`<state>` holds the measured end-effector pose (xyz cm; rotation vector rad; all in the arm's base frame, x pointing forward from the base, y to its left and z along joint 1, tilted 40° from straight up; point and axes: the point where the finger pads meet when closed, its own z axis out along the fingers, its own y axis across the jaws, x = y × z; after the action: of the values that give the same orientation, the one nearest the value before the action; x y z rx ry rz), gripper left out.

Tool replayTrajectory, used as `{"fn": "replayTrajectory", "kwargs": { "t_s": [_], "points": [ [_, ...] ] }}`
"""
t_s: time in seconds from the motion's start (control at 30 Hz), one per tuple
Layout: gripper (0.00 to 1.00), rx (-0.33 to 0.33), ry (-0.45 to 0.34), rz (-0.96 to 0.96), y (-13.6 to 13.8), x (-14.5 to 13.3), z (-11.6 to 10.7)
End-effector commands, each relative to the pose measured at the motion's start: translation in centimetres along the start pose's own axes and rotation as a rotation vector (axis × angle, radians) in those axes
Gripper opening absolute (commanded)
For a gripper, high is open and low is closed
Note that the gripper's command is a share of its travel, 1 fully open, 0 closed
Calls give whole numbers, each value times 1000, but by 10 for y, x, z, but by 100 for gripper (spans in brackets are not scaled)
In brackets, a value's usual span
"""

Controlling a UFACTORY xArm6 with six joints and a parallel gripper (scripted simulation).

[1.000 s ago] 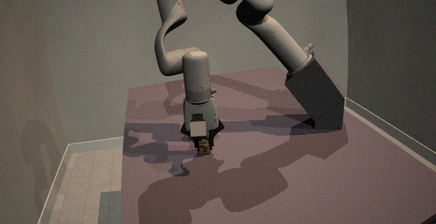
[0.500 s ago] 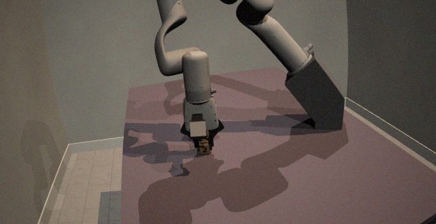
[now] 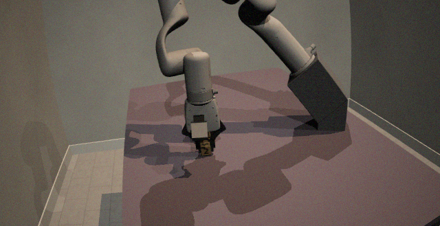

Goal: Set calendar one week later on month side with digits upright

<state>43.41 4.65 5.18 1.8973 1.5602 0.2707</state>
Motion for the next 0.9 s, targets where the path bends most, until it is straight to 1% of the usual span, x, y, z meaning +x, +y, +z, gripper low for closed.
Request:
{"fn": "replayTrajectory", "kwargs": {
  "t_s": [0.0, 0.87],
  "points": [
    [29, -1, 1, 0, 1, 1, -1],
    [29, -1, 1, 0, 1, 1, 2]
  ]
}}
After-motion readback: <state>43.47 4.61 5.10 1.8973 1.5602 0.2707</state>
